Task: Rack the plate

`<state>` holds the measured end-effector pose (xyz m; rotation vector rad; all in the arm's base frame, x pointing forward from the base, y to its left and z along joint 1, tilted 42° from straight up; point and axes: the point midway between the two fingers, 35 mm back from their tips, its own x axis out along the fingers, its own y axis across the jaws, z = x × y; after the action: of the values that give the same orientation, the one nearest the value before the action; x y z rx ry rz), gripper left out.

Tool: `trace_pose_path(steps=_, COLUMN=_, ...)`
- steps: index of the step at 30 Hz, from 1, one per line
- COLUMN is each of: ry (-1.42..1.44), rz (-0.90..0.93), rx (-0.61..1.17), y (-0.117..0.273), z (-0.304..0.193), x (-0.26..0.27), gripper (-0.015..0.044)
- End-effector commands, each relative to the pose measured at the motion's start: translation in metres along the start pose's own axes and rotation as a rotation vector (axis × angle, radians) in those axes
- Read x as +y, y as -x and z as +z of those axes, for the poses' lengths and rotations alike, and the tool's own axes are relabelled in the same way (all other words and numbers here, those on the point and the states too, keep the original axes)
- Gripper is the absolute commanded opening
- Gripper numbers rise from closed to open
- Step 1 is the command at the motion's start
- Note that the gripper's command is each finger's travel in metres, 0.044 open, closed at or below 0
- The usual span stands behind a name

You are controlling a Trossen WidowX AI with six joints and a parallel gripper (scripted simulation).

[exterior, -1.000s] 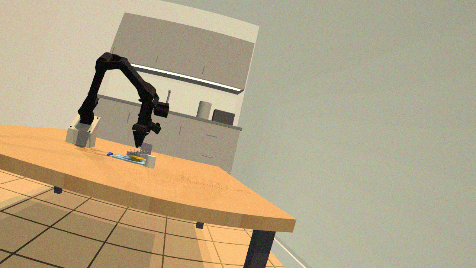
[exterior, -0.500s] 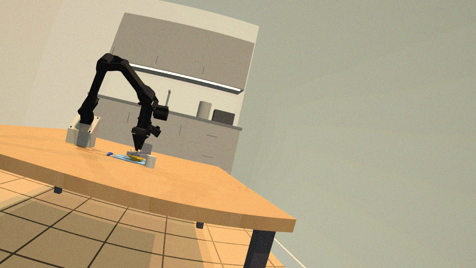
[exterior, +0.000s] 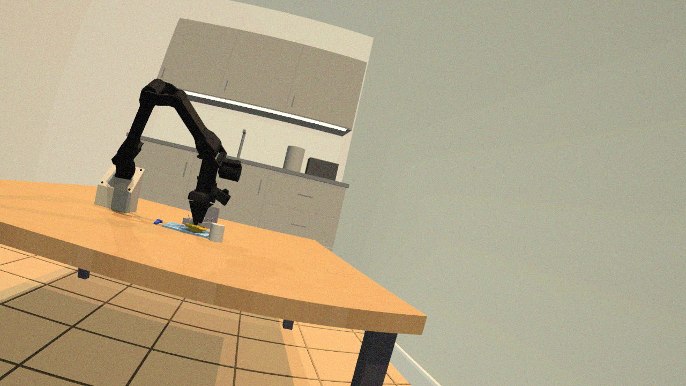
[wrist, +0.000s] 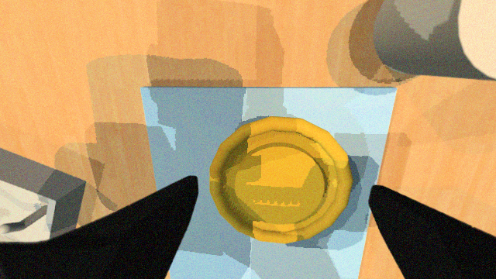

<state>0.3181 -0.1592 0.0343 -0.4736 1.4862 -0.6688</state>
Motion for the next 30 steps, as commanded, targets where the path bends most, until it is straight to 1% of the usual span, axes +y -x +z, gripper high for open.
trace_pose_path(steps=1, ry=0.009, rz=-0.001, rx=0.009, y=-0.010, z=-0.003, x=0.001, gripper=0.0400)
trace_pose_path(steps=9, ry=0.009, rz=-0.003, rx=0.009, y=-0.022, z=-0.004, x=0.001, gripper=0.0400)
trace_pose_path(steps=18, ry=0.009, rz=-0.003, rx=0.009, y=-0.022, z=-0.005, x=0.001, gripper=0.0400)
trace_pose_path(steps=29, ry=0.009, rz=-0.003, rx=0.009, y=-0.022, z=-0.005, x=0.001, gripper=0.0327)
trace_pose_path(steps=30, ry=0.009, rz=-0.003, rx=0.009, y=-0.022, z=-0.005, x=0.001, gripper=0.0300)
